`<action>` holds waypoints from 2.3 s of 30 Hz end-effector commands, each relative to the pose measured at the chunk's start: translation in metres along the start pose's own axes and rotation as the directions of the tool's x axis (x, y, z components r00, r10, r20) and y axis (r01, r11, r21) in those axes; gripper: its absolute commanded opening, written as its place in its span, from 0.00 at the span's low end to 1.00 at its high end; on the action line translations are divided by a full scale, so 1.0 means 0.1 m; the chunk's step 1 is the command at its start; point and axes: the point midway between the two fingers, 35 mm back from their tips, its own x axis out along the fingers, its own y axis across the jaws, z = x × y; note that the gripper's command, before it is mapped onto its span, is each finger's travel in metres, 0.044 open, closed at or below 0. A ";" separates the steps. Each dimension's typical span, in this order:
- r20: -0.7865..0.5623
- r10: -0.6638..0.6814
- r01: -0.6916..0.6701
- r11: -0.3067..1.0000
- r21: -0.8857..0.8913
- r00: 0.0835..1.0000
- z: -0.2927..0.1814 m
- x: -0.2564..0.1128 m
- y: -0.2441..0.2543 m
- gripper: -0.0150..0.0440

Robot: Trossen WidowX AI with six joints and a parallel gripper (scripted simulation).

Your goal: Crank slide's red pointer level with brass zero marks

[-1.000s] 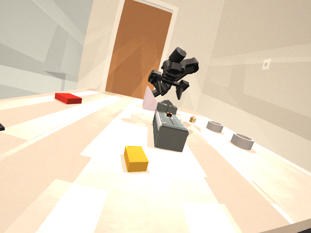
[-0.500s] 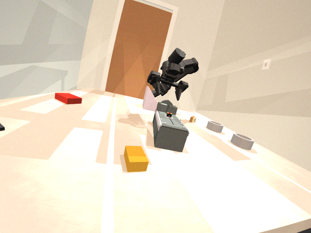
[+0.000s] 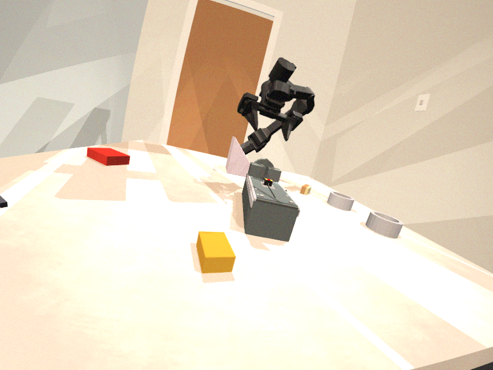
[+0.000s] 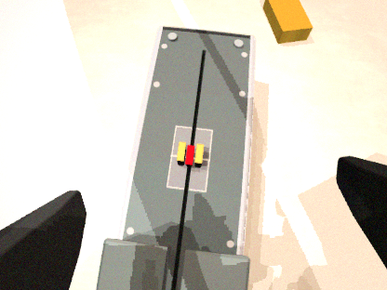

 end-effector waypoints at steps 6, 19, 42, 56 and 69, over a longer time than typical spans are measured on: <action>0.008 -0.033 0.033 0.998 0.053 0.999 -0.20 -0.25 0.25 1.00; 0.039 -0.102 0.094 0.982 0.165 0.994 -0.63 -0.61 0.53 1.00; 0.053 -0.129 0.115 0.970 0.213 0.990 -1.15 -0.37 0.64 1.00; 0.050 -0.131 0.118 0.970 0.212 0.990 -1.28 -0.19 0.63 1.00; 0.050 -0.130 0.117 0.970 0.213 0.990 -1.41 -0.04 0.65 1.00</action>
